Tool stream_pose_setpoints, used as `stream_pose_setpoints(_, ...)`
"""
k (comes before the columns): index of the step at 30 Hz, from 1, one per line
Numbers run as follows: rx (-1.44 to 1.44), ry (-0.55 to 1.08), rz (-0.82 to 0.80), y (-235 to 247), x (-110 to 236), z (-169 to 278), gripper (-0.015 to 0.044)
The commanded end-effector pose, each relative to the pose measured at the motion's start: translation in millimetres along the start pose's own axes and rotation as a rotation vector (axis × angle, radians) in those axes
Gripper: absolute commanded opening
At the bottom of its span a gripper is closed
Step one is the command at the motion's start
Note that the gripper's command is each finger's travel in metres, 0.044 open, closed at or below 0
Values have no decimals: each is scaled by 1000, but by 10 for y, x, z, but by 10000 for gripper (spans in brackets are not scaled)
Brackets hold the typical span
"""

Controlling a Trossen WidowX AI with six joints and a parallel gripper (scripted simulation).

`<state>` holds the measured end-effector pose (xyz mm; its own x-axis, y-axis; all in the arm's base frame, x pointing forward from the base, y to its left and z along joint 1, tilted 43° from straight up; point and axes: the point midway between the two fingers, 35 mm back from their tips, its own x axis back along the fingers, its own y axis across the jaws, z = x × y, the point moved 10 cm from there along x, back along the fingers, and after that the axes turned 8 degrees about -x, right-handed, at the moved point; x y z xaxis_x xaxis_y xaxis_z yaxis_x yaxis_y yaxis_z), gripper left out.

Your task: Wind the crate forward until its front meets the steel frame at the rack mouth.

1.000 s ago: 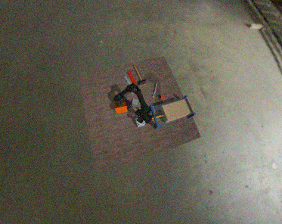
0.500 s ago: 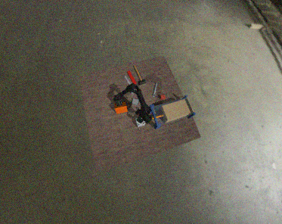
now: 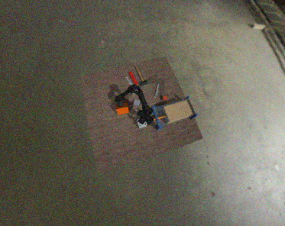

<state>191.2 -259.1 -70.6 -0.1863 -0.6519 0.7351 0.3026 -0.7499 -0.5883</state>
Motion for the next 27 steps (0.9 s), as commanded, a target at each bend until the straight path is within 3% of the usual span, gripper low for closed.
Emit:
stream_pose_setpoints(1, 46, 0, 7, -11, -39, -10, 0)
stream_pose_setpoints(27, 46, 0, 7, -15, -47, -20, 0)
